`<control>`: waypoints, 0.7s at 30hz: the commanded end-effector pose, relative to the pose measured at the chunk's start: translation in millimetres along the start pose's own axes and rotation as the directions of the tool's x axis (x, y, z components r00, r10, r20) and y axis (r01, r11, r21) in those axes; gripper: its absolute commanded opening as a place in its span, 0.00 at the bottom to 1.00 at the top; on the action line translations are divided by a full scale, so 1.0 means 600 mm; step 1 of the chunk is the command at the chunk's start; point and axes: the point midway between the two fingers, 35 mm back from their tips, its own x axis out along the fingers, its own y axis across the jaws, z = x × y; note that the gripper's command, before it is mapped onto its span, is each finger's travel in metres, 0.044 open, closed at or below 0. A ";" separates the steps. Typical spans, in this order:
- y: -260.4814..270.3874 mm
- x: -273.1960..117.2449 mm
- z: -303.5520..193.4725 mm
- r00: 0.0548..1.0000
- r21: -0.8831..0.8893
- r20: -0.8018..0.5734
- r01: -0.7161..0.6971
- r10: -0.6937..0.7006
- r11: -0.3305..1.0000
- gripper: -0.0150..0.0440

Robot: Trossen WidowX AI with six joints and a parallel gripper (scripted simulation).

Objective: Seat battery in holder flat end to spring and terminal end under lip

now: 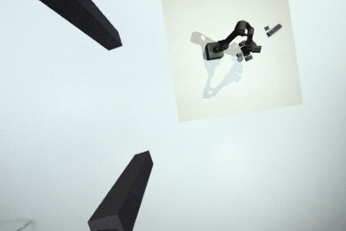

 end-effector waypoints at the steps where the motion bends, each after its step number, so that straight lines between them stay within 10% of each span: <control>1: 0.002 0.000 -0.004 1.000 -0.007 0.030 -0.002 0.002 1.000 0.38; 21: 0.002 -0.002 -0.029 0.996 -0.012 0.088 -0.009 0.010 1.000 0.38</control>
